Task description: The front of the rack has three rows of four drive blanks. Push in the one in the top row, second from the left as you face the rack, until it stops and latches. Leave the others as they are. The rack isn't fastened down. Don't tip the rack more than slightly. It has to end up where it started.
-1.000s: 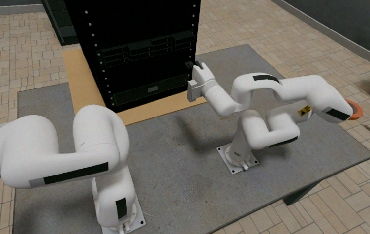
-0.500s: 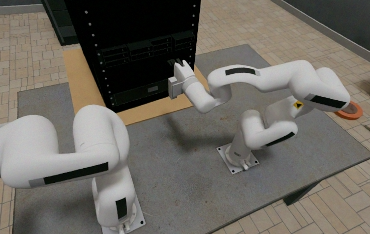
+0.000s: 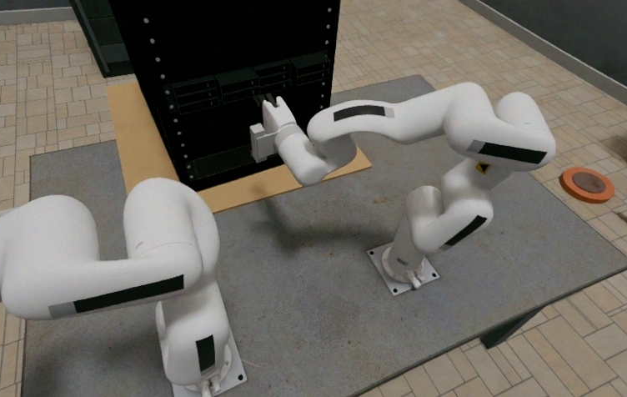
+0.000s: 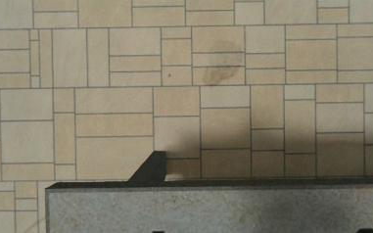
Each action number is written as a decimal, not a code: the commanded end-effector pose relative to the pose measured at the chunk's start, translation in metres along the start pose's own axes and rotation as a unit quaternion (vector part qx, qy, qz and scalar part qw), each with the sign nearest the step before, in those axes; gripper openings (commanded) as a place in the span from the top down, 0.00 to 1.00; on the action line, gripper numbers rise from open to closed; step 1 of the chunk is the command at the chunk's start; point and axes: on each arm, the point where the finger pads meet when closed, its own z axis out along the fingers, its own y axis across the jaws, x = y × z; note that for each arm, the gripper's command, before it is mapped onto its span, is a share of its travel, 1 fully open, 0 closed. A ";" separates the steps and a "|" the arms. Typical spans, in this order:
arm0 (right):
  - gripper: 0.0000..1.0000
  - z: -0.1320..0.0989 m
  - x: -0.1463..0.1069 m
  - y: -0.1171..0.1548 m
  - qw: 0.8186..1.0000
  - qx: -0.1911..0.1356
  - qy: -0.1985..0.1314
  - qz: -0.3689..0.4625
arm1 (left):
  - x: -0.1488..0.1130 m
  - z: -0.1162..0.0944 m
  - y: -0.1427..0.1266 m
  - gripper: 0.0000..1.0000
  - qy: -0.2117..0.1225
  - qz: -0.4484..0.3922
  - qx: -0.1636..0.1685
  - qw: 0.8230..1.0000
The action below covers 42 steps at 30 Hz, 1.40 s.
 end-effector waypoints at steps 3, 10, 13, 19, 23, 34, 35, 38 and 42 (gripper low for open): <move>1.00 0.015 0.017 0.002 1.000 -0.002 -0.001 0.002 | 0.001 -0.002 0.000 0.00 0.002 0.000 0.000 1.000; 1.00 0.017 0.020 0.002 1.000 -0.002 -0.001 0.002 | 0.001 -0.002 0.000 0.00 0.002 0.000 0.000 1.000; 1.00 0.017 0.020 0.002 1.000 -0.002 -0.001 0.002 | 0.001 -0.002 0.000 0.00 0.002 0.000 0.000 1.000; 1.00 0.029 0.020 0.002 1.000 -0.002 -0.001 0.002 | 0.001 -0.002 0.000 0.00 0.002 0.000 0.000 1.000; 1.00 0.040 0.020 0.002 1.000 -0.002 -0.001 0.002 | 0.001 -0.002 0.000 0.00 0.002 0.000 0.000 1.000; 1.00 0.071 0.020 0.002 1.000 -0.002 -0.001 0.002 | 0.001 -0.002 0.000 0.00 0.002 0.000 0.000 1.000; 1.00 0.071 0.020 0.002 1.000 -0.002 -0.001 0.002 | 0.001 -0.002 0.000 0.00 0.002 0.000 0.000 1.000; 1.00 0.071 0.020 0.002 1.000 -0.002 -0.001 0.002 | 0.001 -0.002 0.000 0.00 0.002 0.000 0.000 1.000; 1.00 0.071 0.020 0.002 1.000 -0.002 -0.001 0.002 | 0.001 -0.002 0.000 0.00 0.002 0.000 0.000 1.000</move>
